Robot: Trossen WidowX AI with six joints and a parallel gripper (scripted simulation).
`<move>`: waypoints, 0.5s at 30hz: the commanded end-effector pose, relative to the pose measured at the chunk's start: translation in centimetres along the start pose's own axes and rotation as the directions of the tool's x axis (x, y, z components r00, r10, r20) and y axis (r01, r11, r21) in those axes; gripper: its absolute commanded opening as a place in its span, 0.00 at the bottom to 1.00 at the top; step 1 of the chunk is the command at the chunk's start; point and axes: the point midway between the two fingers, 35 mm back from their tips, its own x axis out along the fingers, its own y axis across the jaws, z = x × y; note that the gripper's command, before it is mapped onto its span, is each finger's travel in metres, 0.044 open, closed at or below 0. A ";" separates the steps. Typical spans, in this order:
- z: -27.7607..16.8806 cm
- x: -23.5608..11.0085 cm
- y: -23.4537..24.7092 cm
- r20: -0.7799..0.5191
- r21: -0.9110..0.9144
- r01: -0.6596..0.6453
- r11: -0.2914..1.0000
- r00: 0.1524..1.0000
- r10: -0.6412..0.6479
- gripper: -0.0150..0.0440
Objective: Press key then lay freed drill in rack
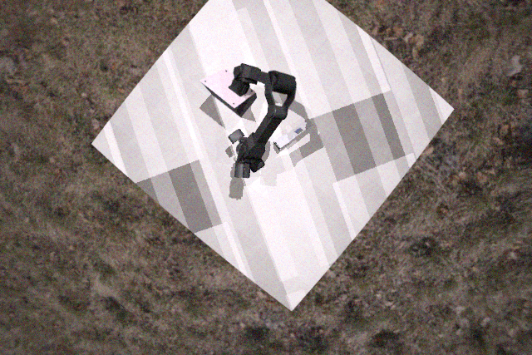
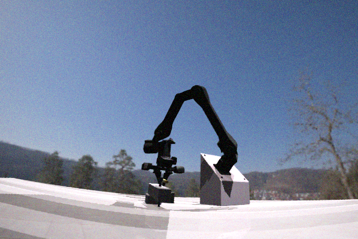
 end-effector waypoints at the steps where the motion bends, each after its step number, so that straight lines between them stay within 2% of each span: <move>1: -0.3 -0.1 0.7 -0.004 -0.004 0.004 1.000 1.000 -0.004 0.25; 15: -0.7 0.7 1.9 -0.004 -0.004 0.004 1.000 1.000 -0.004 0.25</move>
